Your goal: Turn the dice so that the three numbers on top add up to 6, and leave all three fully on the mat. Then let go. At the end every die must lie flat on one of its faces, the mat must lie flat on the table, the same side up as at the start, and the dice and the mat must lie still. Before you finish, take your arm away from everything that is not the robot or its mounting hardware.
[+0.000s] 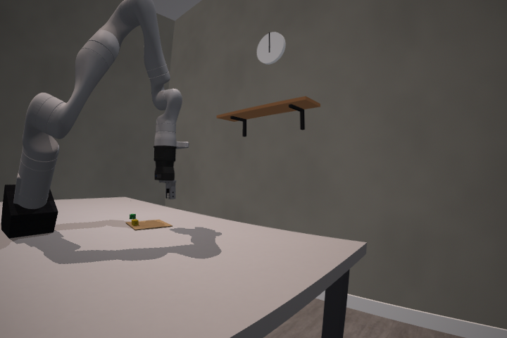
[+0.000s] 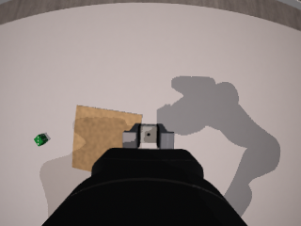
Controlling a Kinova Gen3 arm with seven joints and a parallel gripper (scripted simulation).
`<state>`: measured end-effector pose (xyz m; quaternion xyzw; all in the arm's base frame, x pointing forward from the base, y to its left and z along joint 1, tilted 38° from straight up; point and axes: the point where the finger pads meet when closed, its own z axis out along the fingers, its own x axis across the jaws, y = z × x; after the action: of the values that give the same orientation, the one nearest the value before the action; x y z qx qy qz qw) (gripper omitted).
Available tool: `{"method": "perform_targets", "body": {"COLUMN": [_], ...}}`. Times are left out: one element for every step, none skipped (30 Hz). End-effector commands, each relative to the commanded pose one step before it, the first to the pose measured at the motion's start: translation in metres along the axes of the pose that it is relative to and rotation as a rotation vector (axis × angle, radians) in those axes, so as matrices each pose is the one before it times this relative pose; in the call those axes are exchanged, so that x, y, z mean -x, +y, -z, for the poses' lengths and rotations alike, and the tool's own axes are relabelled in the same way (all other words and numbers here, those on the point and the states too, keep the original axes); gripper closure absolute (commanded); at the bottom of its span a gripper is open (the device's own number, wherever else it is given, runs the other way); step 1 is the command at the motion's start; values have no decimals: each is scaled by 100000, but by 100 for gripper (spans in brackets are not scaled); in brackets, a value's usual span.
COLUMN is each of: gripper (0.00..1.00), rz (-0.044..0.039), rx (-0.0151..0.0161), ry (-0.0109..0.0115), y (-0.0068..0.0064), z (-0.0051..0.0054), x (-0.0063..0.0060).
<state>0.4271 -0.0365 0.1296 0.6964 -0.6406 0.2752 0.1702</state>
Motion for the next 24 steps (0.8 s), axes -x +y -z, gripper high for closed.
{"method": "perform_targets", "body": {"gripper": [60, 60, 60, 60, 60, 60, 60, 60, 60, 60, 60, 60, 60, 60, 60, 60, 60, 60, 60, 60, 60, 60, 60, 60], "rz": [-2931, -3496, -3503, -3510, -3516, -3521, -3526, -3530, -3533, -3536, -3538, -3539, -3540, -3540, -3539, 0, 0, -3538, -3536, -3533, -3530, -3526, -3521, -3516], "rx": [-329, -1, -1, -1, -1, -1, -1, 0, 0, 0, 0, 0, 0, 0, 0, 0, 0, 0, 0, 0, 0, 0, 0, 0], "ry": [839, -1, -1, -1, -1, -1, -1, -1, -1, -1, -1, -1, -1, -1, -1, 0, 0, -1, 0, 0, 0, 0, 0, 0], "y": [-58, -11, -7, -4, 0, 3, 7, 11, 15, 18, 22, 25, 29, 33, 36, 0, 0, 40, 43, 46, 50, 53, 56, 59], "z": [60, 4, 4, 4, 4, 4, 3, 3, 3, 3, 3, 3, 3, 3, 3, 0, 0, 3, 3, 3, 3, 3, 3, 2], "x": [263, 8, 8, 9, 9, 9, 9, 8, 8, 8, 7, 6, 5, 4, 3, 0, 0, 1, 0, -2, -3, -5, -7, -9]}}
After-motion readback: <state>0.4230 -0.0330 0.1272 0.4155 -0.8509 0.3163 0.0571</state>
